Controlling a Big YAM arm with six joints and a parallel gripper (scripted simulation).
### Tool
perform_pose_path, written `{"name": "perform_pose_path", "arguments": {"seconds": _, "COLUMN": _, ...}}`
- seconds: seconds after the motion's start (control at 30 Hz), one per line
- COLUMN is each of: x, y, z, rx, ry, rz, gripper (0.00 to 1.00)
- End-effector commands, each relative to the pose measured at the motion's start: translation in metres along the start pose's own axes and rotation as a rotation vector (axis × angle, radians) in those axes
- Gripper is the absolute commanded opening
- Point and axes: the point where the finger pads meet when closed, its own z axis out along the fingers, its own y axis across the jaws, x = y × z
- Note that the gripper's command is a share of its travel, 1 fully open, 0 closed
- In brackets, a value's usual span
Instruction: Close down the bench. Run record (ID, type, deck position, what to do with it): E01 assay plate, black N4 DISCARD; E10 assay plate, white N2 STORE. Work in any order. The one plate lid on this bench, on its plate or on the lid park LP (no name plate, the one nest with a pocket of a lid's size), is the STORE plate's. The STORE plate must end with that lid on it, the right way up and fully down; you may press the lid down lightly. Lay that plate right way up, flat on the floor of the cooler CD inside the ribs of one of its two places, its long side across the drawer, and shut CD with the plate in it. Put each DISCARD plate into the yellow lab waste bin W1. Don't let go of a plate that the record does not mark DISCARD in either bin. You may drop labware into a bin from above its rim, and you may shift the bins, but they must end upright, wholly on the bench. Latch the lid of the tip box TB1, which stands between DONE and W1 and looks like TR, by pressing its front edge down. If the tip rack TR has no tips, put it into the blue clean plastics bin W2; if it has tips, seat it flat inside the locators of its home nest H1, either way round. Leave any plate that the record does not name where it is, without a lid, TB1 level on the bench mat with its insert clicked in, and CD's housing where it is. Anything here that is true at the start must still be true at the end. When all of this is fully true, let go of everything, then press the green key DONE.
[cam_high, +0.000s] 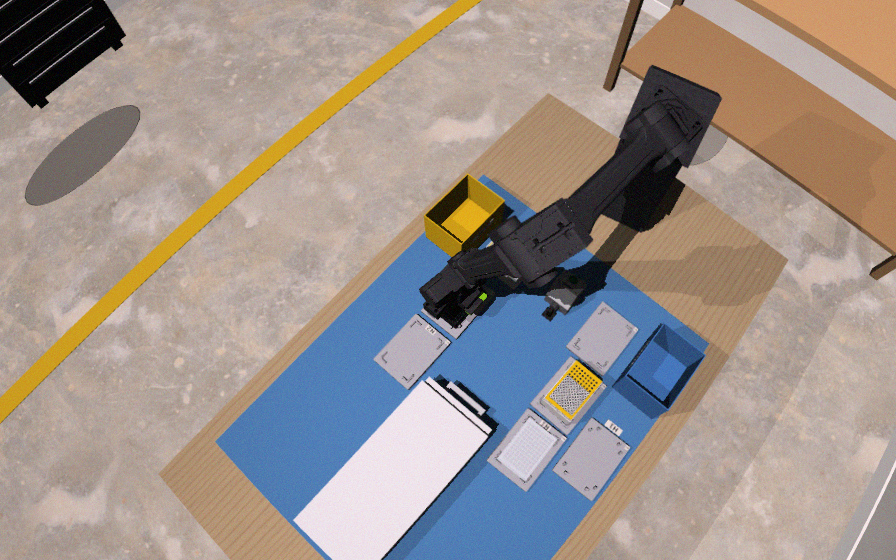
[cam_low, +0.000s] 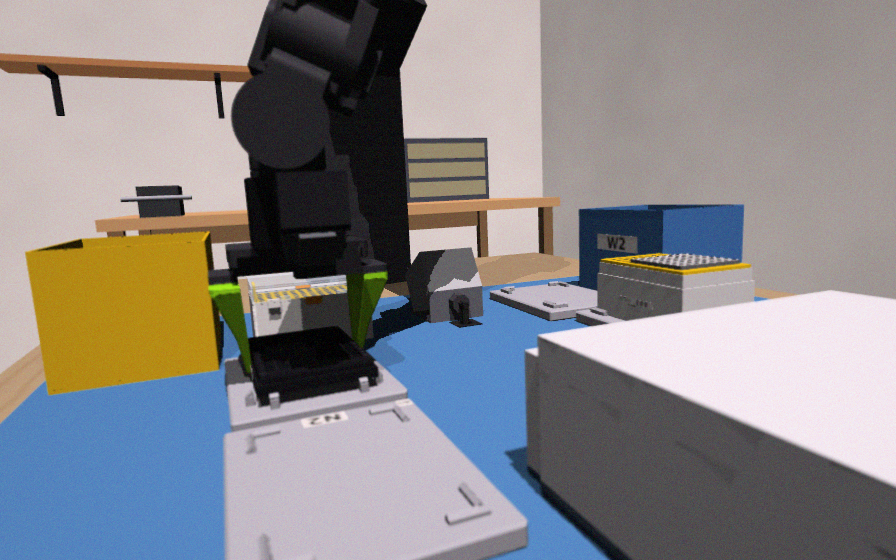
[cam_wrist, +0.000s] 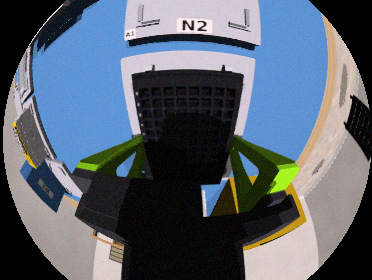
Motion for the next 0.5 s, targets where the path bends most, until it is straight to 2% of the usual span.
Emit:
{"name": "perform_pose_path", "arguments": {"seconds": 0.0, "x": -0.017, "y": -0.009, "z": -0.016, "rx": 0.016, "ry": -0.035, "rz": -0.014, "gripper": 0.00}}
{"name": "perform_pose_path", "arguments": {"seconds": 0.37, "x": -0.011, "y": -0.012, "z": -0.025, "rx": 0.018, "ry": -0.020, "rz": -0.005, "gripper": 0.00}}
{"name": "perform_pose_path", "arguments": {"seconds": 0.4, "x": -0.015, "y": -0.002, "z": -0.023, "rx": 0.006, "ry": -0.022, "rz": -0.016, "gripper": 0.00}}
{"name": "perform_pose_path", "arguments": {"seconds": 0.47, "x": -0.012, "y": -0.005, "z": -0.027, "rx": 0.009, "ry": -0.019, "rz": -0.012, "gripper": 0.00}}
